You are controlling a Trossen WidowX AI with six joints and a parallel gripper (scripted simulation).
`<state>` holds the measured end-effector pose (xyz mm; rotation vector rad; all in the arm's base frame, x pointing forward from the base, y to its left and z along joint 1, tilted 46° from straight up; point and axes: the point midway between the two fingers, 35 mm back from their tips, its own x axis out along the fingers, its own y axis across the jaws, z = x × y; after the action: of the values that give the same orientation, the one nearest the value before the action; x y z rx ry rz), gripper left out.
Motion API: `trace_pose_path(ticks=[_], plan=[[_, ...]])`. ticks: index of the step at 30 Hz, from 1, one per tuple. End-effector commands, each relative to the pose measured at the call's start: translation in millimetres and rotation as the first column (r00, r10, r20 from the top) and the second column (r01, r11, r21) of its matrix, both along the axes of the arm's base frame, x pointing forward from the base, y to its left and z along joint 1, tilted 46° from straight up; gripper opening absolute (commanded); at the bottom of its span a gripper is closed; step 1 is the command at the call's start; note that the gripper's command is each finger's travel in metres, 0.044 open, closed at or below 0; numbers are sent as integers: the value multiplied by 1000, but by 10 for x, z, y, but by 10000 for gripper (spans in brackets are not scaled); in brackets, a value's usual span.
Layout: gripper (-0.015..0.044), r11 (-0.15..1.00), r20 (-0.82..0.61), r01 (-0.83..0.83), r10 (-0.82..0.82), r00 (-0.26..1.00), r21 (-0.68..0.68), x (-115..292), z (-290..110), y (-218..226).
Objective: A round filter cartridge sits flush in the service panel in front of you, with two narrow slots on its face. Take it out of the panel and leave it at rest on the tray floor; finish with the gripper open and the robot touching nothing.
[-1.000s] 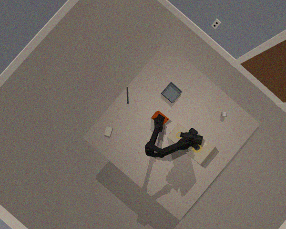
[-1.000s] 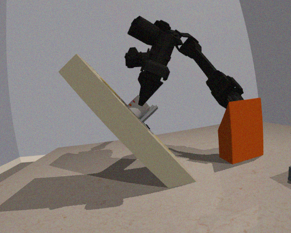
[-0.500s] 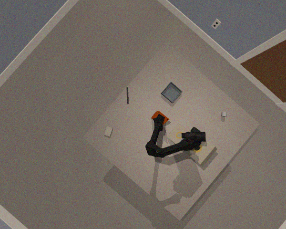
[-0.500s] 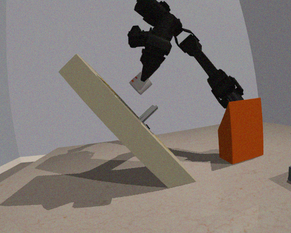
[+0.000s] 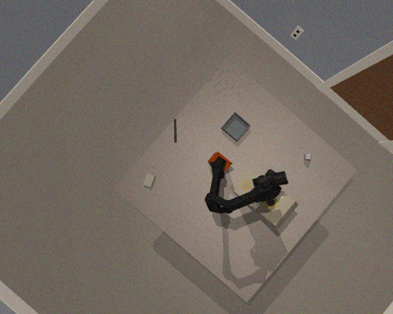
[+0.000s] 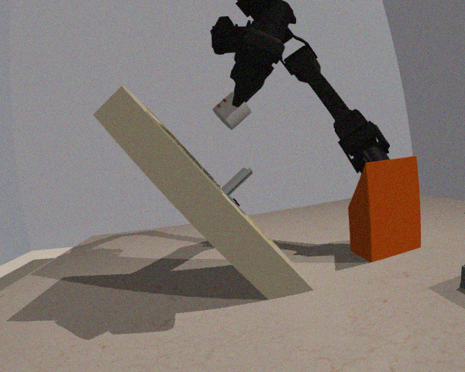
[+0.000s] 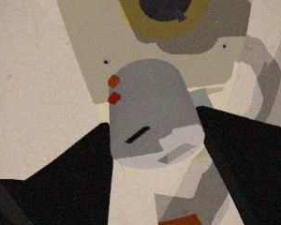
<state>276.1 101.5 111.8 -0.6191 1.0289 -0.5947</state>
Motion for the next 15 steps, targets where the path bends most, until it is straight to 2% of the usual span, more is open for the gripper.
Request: trace_pose_path(ticks=[1,11,12,15], plan=[[0,1000,7,-3,3,1000,8,38,-118,124],[0,1000,9,-3,3,1000,10,106,-489,379],[0,1000,-4,-5,5,1000,3,88,-428,314],[0,998,-84,-63,65,994,21,7,-568,445]])
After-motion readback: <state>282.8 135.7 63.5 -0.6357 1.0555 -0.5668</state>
